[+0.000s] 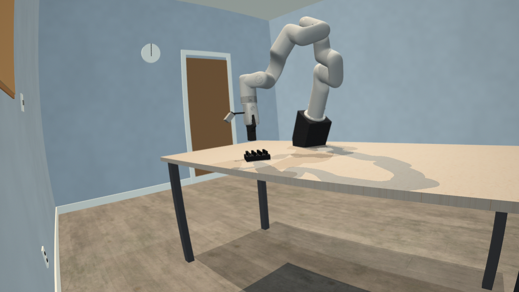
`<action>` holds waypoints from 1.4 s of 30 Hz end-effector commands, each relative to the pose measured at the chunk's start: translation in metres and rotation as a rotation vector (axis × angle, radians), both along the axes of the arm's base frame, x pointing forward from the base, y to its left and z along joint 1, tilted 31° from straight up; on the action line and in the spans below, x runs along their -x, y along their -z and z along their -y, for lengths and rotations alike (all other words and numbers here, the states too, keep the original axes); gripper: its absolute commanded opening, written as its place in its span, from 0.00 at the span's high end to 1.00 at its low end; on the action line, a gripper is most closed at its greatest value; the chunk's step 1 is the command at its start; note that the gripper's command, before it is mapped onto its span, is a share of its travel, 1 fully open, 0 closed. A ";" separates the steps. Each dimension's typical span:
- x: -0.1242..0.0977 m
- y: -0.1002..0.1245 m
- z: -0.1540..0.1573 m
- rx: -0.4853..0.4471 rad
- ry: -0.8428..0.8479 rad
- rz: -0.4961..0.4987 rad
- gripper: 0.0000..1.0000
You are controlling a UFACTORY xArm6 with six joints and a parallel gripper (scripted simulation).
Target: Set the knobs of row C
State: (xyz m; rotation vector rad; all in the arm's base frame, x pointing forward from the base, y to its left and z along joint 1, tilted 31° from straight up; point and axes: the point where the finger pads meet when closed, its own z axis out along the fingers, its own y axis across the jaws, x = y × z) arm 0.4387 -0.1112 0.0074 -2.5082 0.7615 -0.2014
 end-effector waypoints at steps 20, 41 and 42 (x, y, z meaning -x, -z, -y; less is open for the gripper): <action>-0.002 0.001 0.000 0.002 0.001 0.003 0.81; -0.007 0.018 -0.008 0.001 0.001 0.003 0.81; -0.007 0.019 -0.009 0.001 0.001 0.003 0.81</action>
